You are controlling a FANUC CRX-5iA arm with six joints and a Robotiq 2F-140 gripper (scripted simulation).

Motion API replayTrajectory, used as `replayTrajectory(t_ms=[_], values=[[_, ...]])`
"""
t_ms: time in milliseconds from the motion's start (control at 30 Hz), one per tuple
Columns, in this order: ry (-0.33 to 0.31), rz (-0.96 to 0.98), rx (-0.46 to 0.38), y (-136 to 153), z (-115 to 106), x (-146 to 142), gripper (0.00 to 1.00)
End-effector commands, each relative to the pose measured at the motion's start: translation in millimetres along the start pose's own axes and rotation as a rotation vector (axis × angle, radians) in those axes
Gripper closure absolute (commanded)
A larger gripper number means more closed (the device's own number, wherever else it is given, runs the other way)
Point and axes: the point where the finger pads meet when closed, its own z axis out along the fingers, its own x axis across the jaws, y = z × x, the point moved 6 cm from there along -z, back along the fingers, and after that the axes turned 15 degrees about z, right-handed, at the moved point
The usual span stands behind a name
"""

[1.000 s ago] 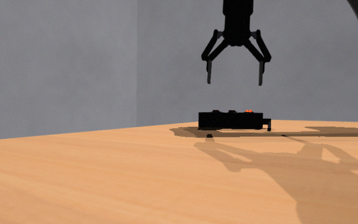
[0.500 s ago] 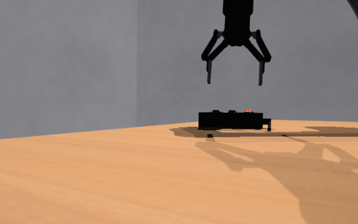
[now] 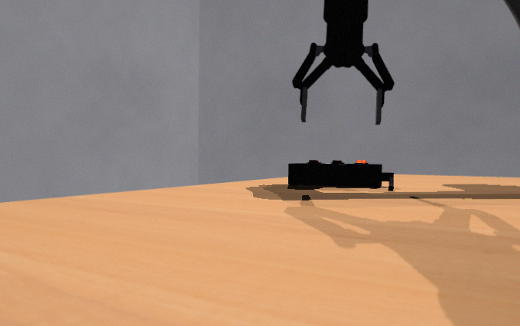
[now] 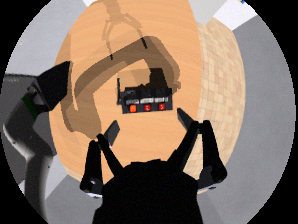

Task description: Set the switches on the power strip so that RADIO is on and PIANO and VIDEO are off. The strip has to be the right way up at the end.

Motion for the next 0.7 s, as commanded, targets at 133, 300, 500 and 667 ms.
replayTrajectory(t_ms=[133,300,500,667], values=[[-0.007,0.070,-0.042,-20,-5,-3,0.00],[-0.001,0.169,-0.103,-47,-13,-8,0.00],[0.022,0.270,-0.166,-73,-22,-14,0.00],[0.050,0.342,-0.209,-91,-29,-19,0.00]])
